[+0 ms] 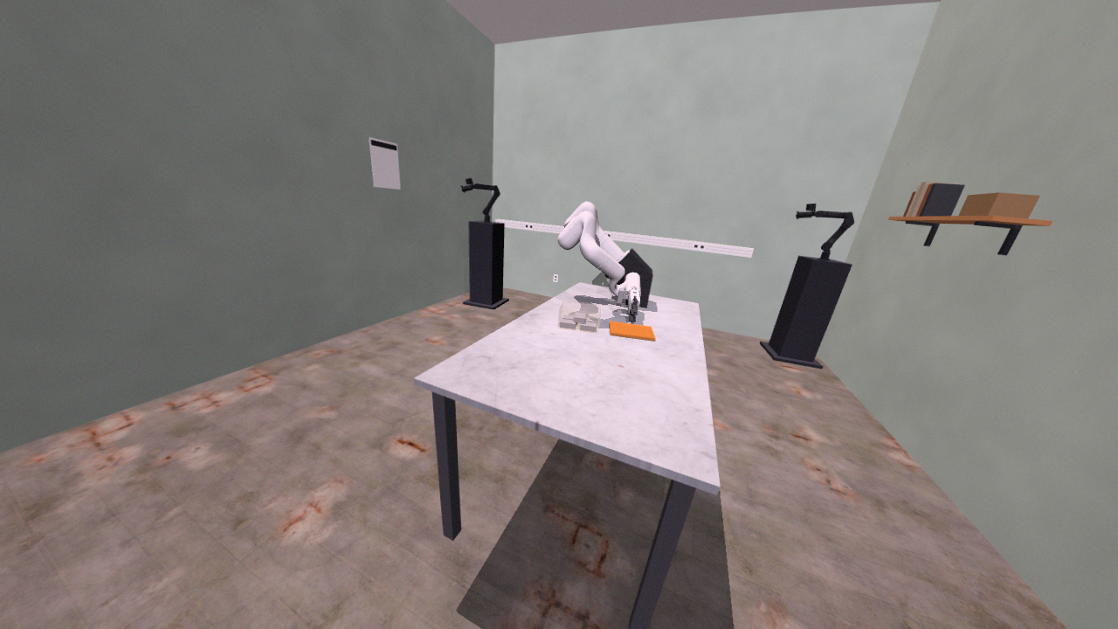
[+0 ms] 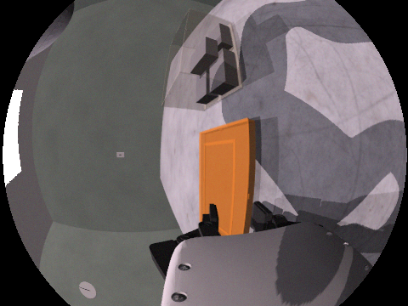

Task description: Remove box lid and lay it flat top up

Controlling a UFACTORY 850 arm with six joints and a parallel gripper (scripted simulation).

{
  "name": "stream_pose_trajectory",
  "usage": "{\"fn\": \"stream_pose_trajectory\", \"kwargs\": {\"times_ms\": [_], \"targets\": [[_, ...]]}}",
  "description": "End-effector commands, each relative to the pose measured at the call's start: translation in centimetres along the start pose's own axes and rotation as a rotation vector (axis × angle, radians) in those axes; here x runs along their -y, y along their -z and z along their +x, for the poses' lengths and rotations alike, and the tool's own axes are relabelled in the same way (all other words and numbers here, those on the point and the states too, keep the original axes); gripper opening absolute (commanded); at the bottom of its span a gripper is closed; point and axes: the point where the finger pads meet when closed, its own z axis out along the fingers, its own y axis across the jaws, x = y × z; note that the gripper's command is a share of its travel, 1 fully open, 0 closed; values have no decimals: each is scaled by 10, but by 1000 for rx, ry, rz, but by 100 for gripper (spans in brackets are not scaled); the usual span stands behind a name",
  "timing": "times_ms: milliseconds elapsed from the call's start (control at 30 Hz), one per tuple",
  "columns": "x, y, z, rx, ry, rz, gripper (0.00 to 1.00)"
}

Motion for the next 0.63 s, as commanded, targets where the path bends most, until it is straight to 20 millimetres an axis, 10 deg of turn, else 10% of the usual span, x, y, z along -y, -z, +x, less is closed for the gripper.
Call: {"fn": "stream_pose_trajectory", "kwargs": {"times_ms": [0,600], "targets": [[1,0,0,0,0,1,48],[5,3,0,0,0,1,48]]}}
